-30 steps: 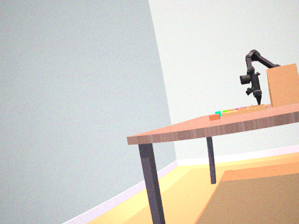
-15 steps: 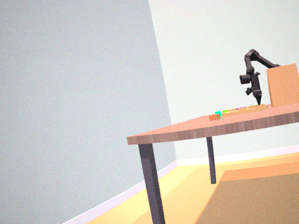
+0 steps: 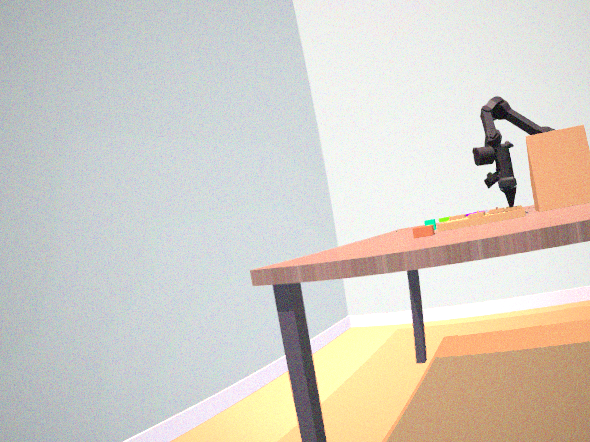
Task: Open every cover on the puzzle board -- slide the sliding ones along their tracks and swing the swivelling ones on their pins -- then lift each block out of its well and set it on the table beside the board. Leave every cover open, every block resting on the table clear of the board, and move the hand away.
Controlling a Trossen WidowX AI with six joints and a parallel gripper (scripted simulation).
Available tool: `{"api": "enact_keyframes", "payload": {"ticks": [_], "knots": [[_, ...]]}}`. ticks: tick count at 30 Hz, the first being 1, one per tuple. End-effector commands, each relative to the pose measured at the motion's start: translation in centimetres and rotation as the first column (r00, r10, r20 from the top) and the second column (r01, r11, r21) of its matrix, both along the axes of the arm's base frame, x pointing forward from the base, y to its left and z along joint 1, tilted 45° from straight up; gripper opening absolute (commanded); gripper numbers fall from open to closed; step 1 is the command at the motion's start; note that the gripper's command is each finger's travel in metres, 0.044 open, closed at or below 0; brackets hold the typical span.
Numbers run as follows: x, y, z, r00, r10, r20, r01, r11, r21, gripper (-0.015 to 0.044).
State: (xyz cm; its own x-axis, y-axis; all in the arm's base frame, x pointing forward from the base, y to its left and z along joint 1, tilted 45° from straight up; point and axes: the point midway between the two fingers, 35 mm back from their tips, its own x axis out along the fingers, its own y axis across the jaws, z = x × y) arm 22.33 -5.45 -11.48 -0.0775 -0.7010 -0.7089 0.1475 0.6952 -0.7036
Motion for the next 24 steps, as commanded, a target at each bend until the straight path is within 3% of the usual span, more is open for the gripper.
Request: {"api": "enact_keyframes", "payload": {"ticks": [1, 24], "knots": [[0.0, 0.3, -0.4, 1.000, -0.005, -0.003, 0.005, 1.000, 0.004, 0.0000], [0.1, 1.9, -1.7, 1.000, -0.006, -0.002, 0.006, 1.000, 0.002, 0.0000]]}}
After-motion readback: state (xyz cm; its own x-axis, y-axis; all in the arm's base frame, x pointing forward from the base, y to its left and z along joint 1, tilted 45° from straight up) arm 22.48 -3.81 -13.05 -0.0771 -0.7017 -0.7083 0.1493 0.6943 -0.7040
